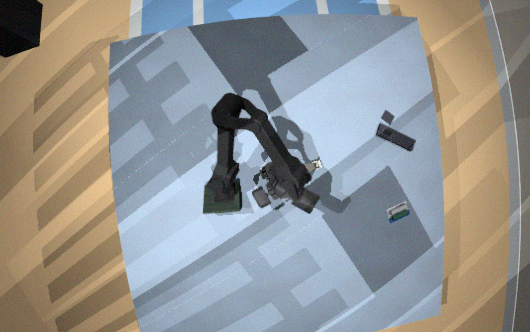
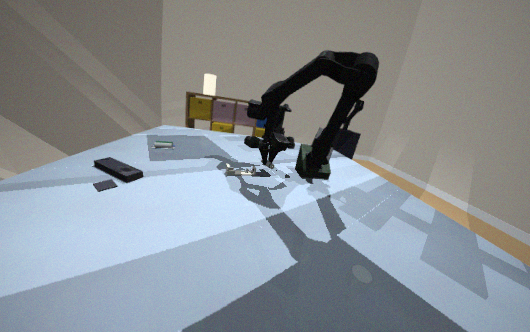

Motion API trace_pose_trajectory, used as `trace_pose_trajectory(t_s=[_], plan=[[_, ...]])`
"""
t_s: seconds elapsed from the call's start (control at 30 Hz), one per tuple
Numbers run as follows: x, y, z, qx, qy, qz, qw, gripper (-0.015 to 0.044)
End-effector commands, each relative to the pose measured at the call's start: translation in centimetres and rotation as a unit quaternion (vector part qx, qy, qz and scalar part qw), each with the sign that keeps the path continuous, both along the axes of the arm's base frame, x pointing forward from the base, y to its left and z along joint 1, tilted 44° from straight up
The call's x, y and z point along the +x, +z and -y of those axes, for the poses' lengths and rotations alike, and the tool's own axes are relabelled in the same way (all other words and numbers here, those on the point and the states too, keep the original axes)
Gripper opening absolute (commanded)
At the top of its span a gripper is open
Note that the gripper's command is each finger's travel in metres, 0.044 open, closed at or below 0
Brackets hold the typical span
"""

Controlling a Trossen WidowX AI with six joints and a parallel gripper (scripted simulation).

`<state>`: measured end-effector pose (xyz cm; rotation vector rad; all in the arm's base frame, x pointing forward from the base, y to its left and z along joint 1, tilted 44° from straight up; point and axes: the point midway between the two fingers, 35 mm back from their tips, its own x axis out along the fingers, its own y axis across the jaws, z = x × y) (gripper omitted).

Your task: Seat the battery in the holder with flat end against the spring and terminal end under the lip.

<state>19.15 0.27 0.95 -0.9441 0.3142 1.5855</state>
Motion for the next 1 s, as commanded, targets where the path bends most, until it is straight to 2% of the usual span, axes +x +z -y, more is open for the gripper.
trace_pose_trajectory(t_s=[0.0,0.17,0.5,0.73,0.97], plan=[[0.0,1.7,1.7,-0.004,0.005,0.006,1.0,0.0059],[0.1,1.9,1.8,-0.004,-0.005,-0.004,1.0,0.0059],[2.5,3.0,2.0,0.002,-0.156,-0.15,0.976,0.0059],[4.2,3.9,1.9,0.007,-0.26,-0.251,0.932,0.0059],[5.9,4.8,1.8,0.013,-0.358,-0.347,0.867,0.0059]])
